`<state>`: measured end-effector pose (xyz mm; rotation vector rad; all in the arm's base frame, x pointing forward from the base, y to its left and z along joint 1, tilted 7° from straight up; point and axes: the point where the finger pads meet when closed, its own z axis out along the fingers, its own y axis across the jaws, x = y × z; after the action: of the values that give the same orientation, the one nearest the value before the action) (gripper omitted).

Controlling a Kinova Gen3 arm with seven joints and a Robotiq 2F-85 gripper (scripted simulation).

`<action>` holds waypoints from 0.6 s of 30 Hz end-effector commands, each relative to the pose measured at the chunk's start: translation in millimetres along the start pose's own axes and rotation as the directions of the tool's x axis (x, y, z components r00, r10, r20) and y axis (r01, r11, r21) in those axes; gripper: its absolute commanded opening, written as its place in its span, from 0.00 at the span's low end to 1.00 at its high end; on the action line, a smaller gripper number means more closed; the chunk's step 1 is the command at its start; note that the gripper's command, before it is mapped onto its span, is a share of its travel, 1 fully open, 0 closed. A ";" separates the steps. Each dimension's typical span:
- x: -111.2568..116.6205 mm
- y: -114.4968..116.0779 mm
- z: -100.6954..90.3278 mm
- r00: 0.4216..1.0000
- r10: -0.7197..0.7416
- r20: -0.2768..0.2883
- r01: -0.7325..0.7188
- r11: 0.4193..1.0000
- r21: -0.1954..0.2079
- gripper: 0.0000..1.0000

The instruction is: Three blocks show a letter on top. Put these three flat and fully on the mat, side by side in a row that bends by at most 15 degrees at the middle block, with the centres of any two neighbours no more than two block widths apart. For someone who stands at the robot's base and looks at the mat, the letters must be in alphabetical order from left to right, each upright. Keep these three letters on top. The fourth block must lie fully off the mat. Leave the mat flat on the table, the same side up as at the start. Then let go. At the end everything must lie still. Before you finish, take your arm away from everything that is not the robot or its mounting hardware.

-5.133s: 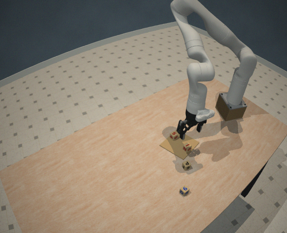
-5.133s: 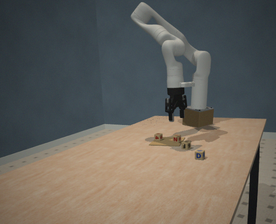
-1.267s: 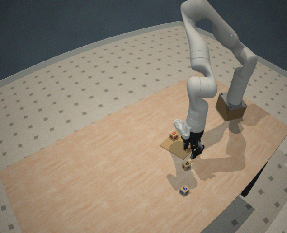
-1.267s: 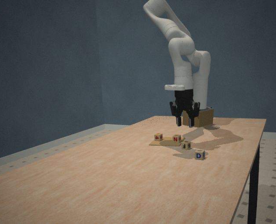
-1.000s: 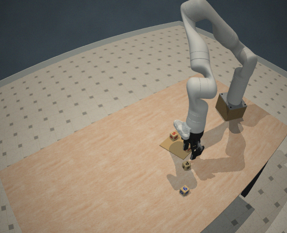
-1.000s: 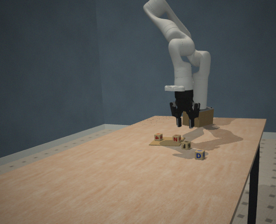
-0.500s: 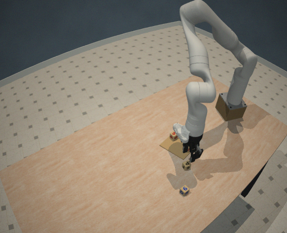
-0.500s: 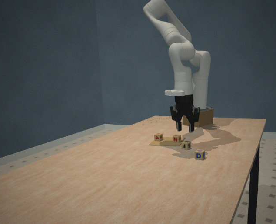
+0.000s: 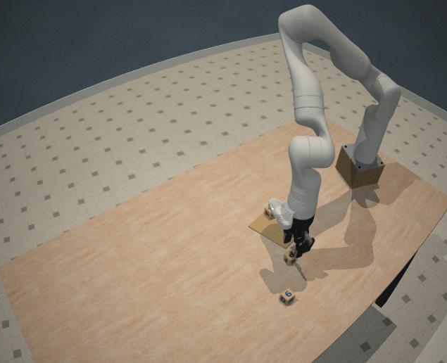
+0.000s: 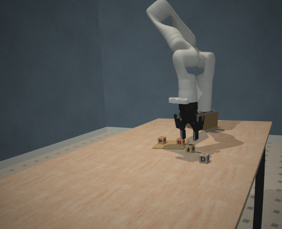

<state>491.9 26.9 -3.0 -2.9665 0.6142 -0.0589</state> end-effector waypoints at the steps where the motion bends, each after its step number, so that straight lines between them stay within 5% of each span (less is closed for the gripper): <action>1: -1.5 -3.2 2.6 1.000 -0.001 0.000 0.001 1.000 0.003 0.59; 18: -0.8 -3.0 10.2 1.000 0.001 -0.003 -0.001 1.000 0.002 0.59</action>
<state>492.5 29.1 -12.2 -2.9672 0.6106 -0.0599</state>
